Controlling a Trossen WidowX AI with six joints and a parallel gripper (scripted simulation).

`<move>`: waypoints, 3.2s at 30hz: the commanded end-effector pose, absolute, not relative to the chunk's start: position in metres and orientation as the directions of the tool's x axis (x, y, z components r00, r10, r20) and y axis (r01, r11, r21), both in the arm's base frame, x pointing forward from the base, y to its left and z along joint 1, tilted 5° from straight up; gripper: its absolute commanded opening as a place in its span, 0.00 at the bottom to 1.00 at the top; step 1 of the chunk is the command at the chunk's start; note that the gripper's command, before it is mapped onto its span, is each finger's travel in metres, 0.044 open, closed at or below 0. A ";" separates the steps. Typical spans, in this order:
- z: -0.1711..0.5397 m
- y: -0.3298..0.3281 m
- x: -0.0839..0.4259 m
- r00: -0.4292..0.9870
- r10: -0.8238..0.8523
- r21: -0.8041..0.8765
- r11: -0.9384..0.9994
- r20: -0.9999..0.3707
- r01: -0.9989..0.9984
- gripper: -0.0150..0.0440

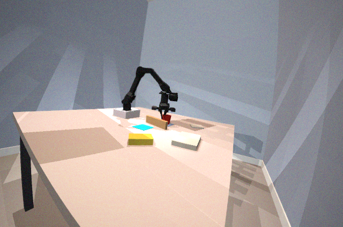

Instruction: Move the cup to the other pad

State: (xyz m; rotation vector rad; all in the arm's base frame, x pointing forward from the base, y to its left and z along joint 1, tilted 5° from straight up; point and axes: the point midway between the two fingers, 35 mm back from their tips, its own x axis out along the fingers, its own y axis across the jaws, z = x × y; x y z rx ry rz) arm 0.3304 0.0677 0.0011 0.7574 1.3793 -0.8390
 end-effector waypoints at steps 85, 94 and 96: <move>0.089 -0.010 0.305 0.002 -0.075 -0.037 0.519 -0.997 0.854 0.25; 0.091 -0.030 0.300 0.002 -0.077 -0.038 0.518 -0.997 0.854 0.25; 0.091 -0.034 0.298 0.002 -0.077 -0.038 0.518 -0.997 0.854 0.25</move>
